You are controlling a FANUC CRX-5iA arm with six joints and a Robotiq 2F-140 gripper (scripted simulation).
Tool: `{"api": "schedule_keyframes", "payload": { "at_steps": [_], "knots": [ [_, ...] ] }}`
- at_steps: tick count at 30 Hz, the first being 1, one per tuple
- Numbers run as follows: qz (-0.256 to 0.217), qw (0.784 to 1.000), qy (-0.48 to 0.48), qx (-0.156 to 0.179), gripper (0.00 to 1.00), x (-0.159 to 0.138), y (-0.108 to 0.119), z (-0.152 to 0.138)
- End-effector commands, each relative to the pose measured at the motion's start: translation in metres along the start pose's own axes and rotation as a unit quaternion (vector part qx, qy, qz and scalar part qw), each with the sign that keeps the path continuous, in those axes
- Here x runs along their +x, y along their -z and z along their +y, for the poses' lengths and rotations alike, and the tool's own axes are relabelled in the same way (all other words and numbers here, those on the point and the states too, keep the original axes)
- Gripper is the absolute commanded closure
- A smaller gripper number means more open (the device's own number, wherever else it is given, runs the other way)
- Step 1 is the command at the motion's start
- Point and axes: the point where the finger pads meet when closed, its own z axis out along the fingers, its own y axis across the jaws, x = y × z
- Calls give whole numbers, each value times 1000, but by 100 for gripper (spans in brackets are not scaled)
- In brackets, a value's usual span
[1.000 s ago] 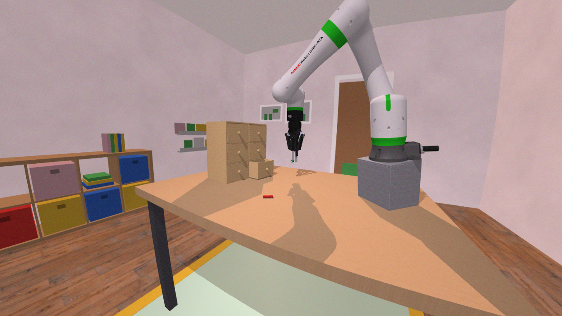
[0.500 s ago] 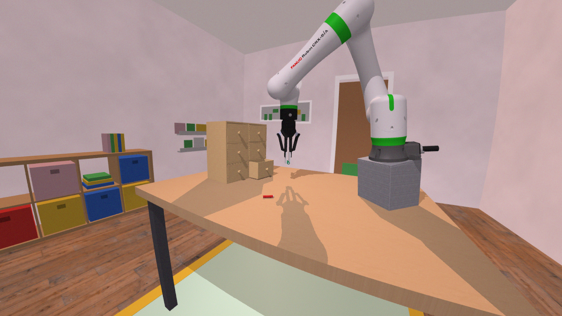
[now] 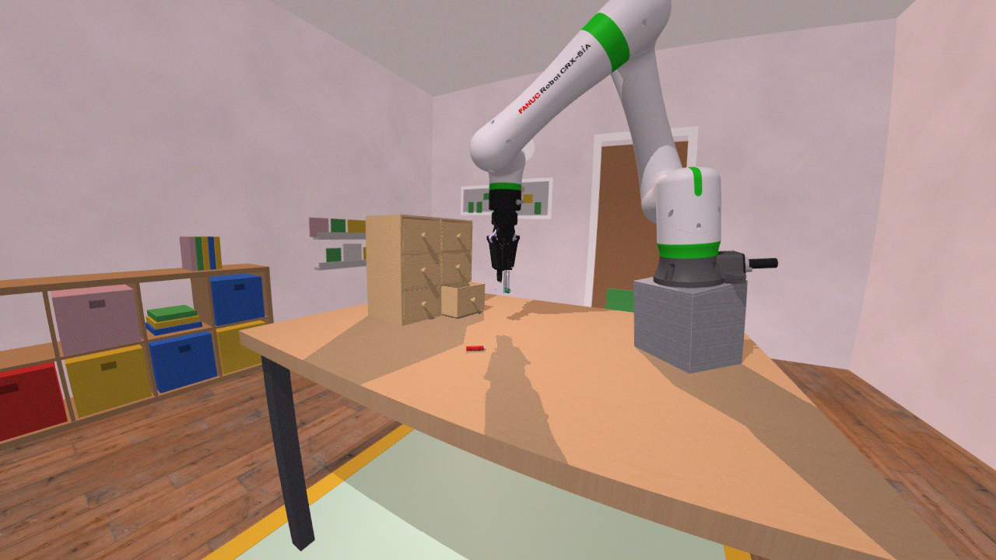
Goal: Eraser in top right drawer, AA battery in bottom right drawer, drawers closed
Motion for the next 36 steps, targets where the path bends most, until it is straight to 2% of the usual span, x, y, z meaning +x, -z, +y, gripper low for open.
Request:
{"api": "schedule_keyframes", "payload": {
  "at_steps": [1,9,16,21,24,26,28,30,31,32,33,34,36],
  "knots": [
    [-7,999,40,16,94,-1,0,-4],
    [-7,999,41,16,94,-1,8,-4],
    [-7,999,41,16,94,0,26,-2],
    [-7,999,41,17,94,0,28,-3],
    [9,998,52,42,94,-1,22,-18],
    [9,998,52,42,94,-1,22,-18],
    [43,993,70,84,94,-2,13,-45],
    [102,982,87,135,94,-2,7,-77],
    [102,982,87,135,94,-2,7,-77],
    [140,973,93,156,94,0,6,-91],
    [171,967,92,163,94,3,7,-100],
    [195,963,89,162,94,5,9,-104],
    [242,955,79,149,94,8,14,-92]
  ]
}}
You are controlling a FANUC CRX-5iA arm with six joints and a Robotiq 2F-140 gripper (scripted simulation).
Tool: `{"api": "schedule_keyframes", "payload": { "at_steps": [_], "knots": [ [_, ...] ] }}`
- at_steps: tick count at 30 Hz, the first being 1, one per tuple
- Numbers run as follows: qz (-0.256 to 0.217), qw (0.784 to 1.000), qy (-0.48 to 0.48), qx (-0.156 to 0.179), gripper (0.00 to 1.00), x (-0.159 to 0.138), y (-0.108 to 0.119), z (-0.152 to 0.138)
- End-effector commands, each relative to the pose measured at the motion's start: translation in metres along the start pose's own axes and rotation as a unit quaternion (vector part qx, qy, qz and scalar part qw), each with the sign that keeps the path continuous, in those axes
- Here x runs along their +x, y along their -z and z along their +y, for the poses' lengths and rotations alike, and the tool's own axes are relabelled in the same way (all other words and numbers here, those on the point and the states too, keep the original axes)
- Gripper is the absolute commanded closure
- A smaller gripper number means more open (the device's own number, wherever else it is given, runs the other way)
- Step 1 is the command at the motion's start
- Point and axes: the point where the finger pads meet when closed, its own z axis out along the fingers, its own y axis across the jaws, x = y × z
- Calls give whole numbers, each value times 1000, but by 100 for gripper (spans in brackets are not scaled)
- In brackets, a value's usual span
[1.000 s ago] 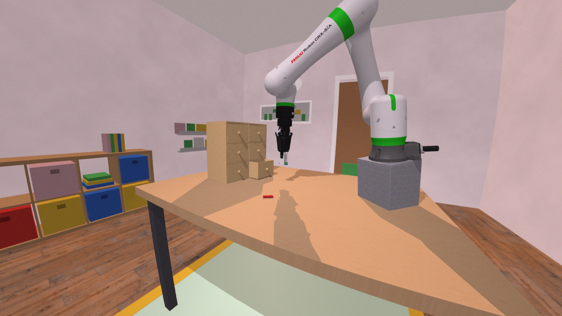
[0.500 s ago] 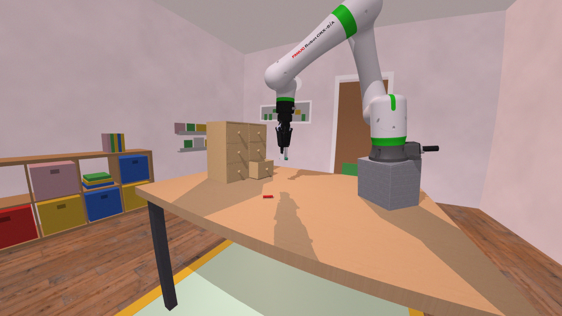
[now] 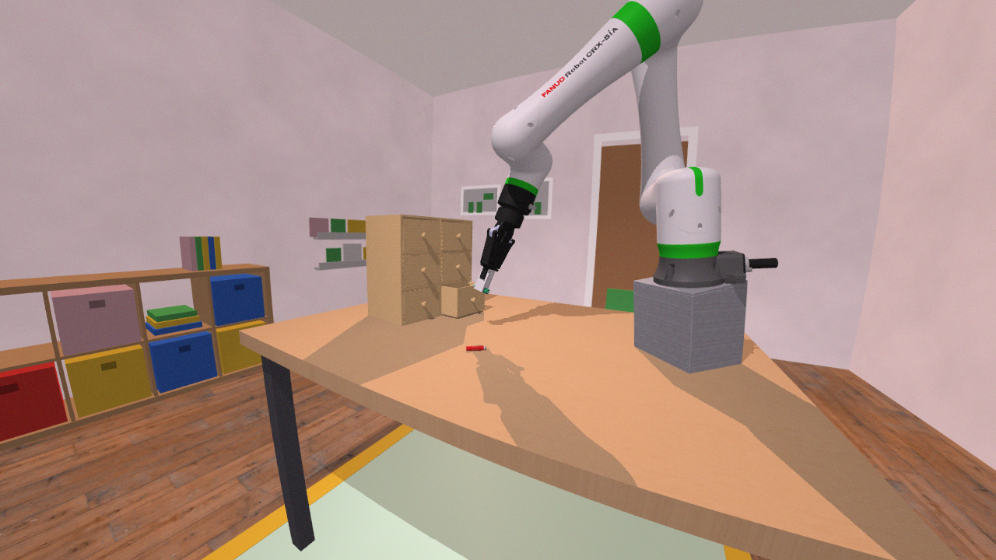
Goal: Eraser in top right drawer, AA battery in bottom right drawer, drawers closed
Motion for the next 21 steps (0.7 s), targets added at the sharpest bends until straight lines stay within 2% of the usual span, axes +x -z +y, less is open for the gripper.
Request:
{"api": "schedule_keyframes", "payload": {
  "at_steps": [1,4,5,7,8,10,13,21],
  "knots": [
    [139,990,12,0,94,5,1,2],
    [188,981,9,-41,94,-14,20,45],
    [205,978,10,-45,94,-14,20,45],
    [205,978,10,-45,94,-14,20,45],
    [245,967,10,-71,94,-20,24,56],
    [262,961,8,-92,94,-28,29,69],
    [291,949,6,-117,94,-30,30,71],
    [291,949,6,-117,94,-28,30,71]
  ]
}}
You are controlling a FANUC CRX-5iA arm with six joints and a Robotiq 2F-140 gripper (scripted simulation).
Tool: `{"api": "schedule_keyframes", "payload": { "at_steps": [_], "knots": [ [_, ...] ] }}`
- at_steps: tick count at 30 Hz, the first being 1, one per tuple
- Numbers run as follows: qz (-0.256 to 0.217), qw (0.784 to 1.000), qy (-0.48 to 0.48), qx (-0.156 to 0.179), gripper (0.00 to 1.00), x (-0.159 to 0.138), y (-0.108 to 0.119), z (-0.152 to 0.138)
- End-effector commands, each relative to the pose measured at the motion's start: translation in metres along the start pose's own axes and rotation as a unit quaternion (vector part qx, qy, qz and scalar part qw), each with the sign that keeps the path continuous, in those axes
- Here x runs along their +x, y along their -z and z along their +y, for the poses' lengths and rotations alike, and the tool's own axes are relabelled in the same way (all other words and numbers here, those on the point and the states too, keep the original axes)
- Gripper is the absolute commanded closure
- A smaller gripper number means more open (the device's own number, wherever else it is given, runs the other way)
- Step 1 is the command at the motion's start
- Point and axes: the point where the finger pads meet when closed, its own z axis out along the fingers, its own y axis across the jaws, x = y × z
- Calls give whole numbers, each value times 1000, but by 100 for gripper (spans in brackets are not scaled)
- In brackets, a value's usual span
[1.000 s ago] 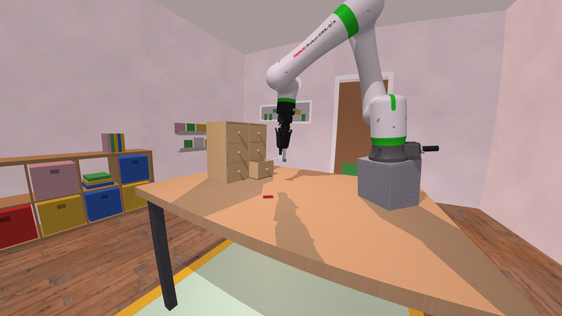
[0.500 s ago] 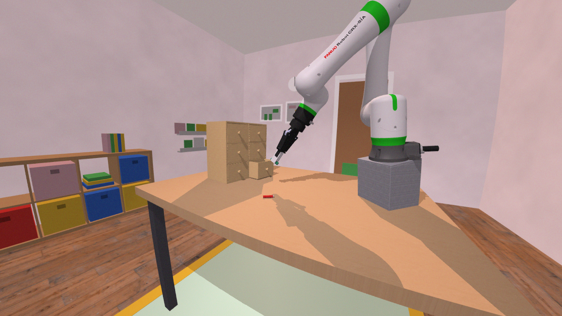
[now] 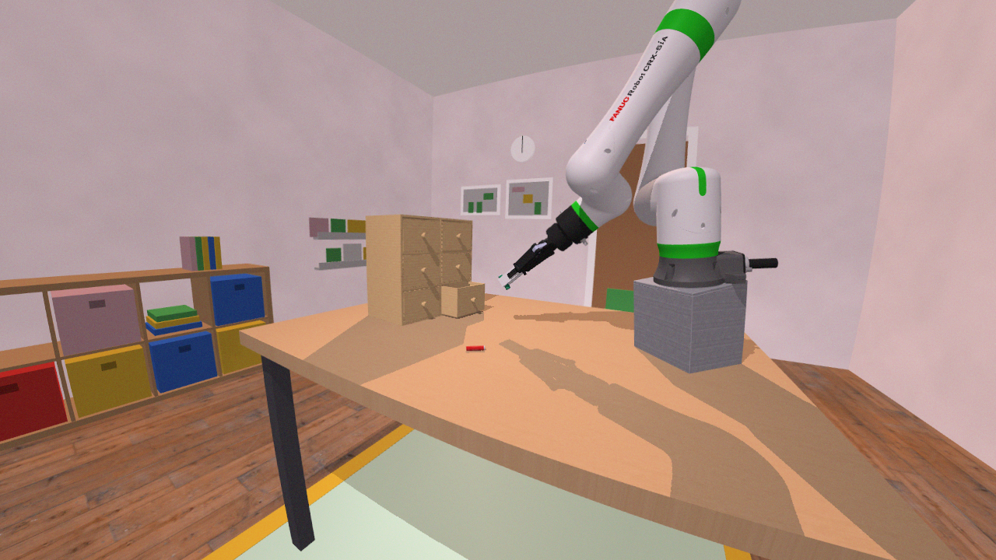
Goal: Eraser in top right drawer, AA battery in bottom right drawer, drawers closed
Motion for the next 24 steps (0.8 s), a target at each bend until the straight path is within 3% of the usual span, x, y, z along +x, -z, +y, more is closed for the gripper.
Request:
{"api": "schedule_keyframes", "payload": {
  "at_steps": [1,24],
  "knots": [
    [12,998,4,-65,94,6,-5,-6],
    [12,998,4,-66,94,32,-34,-2]
  ]
}}
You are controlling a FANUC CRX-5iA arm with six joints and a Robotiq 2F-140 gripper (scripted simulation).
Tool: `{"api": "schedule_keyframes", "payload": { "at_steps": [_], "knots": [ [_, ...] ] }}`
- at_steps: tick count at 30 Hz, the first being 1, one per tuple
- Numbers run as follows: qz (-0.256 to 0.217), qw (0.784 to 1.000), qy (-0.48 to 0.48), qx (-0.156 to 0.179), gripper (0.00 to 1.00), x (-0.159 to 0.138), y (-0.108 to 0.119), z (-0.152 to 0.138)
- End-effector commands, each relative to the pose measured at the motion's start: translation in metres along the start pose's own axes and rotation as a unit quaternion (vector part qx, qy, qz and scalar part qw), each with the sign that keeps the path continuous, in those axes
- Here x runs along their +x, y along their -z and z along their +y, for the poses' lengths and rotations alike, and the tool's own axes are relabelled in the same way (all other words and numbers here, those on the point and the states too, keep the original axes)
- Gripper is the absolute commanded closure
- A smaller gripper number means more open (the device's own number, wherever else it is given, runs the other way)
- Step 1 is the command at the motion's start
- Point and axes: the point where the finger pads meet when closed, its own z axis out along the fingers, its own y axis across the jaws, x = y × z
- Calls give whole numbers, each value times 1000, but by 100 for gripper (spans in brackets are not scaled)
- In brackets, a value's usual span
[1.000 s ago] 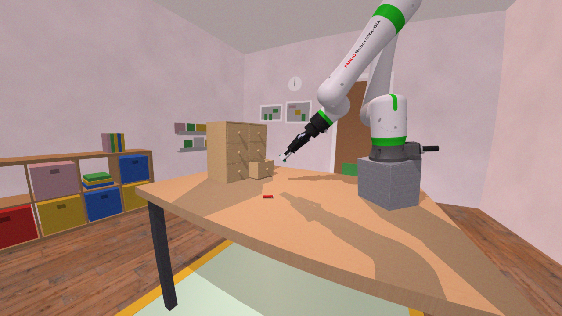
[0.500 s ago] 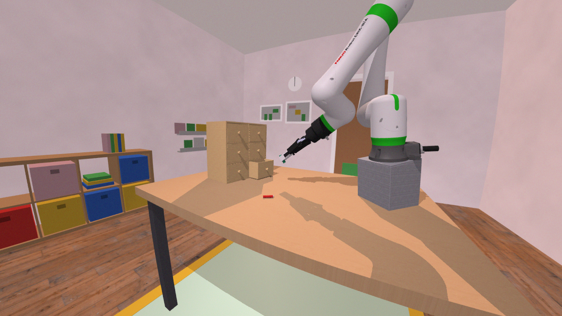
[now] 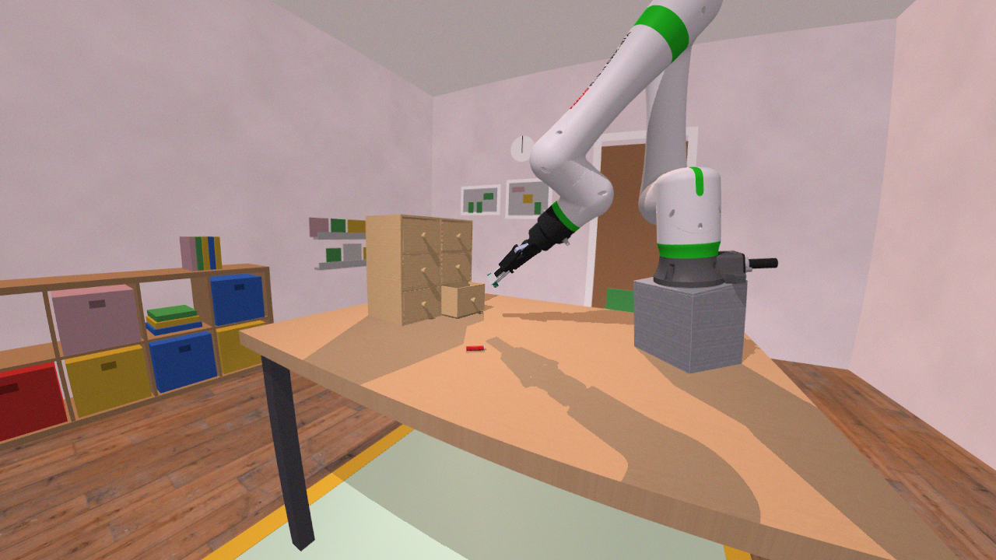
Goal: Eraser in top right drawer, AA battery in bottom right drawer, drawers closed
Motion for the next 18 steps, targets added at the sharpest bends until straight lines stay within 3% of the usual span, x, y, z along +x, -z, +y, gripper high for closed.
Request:
{"api": "schedule_keyframes", "payload": {
  "at_steps": [1,18],
  "knots": [
    [0,1000,0,0,94,7,-8,0],
    [0,1000,0,0,94,50,-58,0]
  ]
}}
